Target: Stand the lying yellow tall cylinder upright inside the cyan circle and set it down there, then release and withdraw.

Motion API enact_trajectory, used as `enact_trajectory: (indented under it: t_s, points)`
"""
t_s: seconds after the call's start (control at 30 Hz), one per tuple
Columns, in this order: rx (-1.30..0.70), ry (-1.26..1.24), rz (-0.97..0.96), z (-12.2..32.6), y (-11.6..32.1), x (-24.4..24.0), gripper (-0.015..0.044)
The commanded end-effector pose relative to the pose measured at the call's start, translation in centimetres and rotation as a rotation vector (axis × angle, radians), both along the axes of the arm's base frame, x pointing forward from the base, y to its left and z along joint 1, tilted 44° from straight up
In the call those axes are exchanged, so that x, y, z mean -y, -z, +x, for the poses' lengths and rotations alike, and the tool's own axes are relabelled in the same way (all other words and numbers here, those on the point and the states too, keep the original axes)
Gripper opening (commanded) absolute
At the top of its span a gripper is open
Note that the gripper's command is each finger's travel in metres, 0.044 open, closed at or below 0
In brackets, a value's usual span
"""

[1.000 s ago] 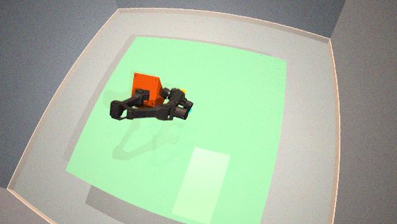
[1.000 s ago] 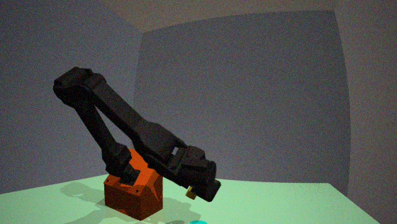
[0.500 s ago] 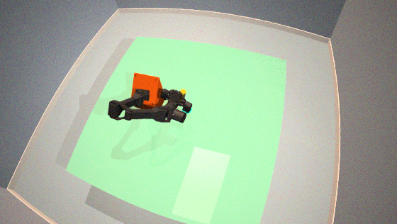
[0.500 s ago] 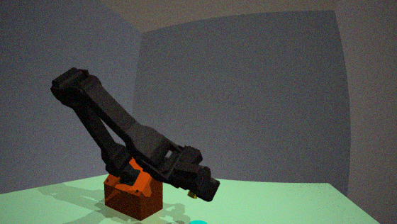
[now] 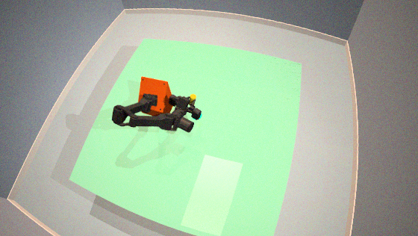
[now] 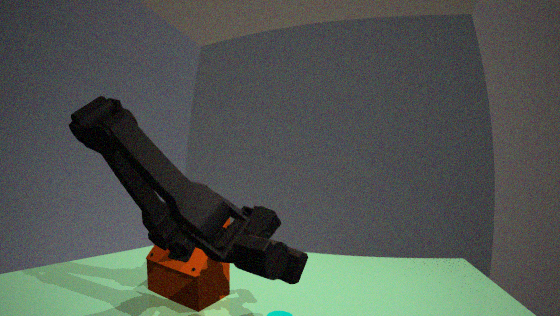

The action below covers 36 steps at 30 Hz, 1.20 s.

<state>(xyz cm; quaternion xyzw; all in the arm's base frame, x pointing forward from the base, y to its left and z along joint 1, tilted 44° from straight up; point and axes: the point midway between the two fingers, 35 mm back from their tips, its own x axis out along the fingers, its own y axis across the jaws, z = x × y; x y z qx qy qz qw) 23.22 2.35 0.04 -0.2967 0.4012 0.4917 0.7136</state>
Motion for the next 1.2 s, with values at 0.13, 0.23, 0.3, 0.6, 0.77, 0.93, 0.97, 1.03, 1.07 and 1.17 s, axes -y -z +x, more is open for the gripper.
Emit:
enact_trajectory:
  t_s: [0.13,0.23,0.3,0.6,0.77,0.93,0.97,1.03,1.07,1.17]
  points:
    - [0.062,-0.013,0.038,0.1,-0.4,0.0,0.0105]
    - [0.084,-0.016,0.048,0.1,-0.6,0.1,0.0105]
    - [0.098,-0.019,0.055,0.1,-0.7,0.1,0.0105]
    - [0.165,-0.029,0.084,0.2,-1.2,0.3,0.0105]
    - [0.203,-0.034,0.098,0.3,-1.4,0.4,0.0105]
    - [0.242,-0.040,0.110,0.3,-1.7,0.5,0.0105]
    - [0.249,-0.041,0.113,0.3,-1.8,0.5,0.0105]
    - [0.265,-0.044,0.117,0.3,-1.9,0.6,0.0105]
    - [0.273,-0.045,0.120,0.3,-2.0,0.6,0.0105]
    - [0.285,-0.047,0.123,0.3,-2.1,0.6,0.0105]
